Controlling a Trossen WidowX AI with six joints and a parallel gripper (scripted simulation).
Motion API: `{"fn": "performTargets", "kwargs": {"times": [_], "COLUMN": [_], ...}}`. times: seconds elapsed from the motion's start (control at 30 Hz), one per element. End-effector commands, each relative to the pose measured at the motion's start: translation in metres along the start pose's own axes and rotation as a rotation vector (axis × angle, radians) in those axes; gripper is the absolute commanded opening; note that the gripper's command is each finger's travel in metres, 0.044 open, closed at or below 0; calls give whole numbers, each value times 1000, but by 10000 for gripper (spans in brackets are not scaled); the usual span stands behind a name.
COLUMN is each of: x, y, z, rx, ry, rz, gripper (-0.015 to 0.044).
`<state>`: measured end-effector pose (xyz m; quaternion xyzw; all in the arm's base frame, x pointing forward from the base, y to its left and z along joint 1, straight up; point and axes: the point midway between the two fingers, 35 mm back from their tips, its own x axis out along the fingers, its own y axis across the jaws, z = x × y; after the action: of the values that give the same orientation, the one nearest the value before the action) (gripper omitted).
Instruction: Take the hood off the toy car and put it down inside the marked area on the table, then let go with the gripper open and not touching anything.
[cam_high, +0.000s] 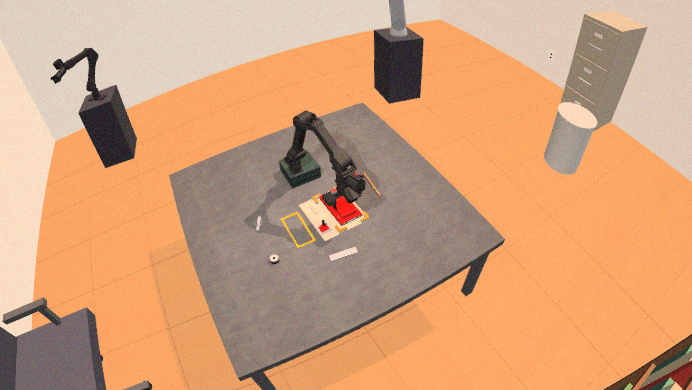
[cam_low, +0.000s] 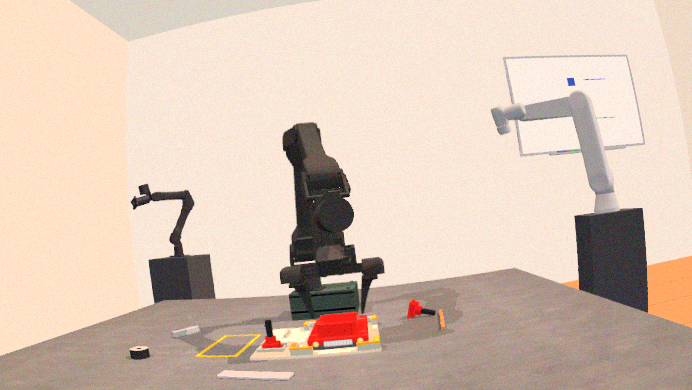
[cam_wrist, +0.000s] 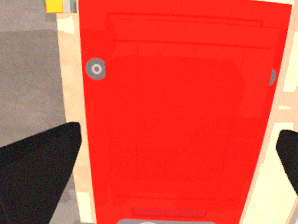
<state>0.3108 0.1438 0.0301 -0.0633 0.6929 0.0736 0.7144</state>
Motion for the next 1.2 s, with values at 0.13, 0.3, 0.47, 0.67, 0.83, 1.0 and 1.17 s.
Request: {"fn": "performTargets", "kwargs": {"times": [0.13,0.3,0.47,0.67,0.83,1.0,1.17], "x": [4,7,9,12,15,17,20], "y": [-1,-1,-1,-1,-1,-1,-2], "z": [-1,-1,-1,-1,-1,-1,-1], "rx": [1,1,1,1,1,1,1], "ry": [1,1,1,1,1,1,1], "rz": [-6,-6,-6,-6,-6,-6,-6], "gripper": [440,440,440,440,440,440,440]}}
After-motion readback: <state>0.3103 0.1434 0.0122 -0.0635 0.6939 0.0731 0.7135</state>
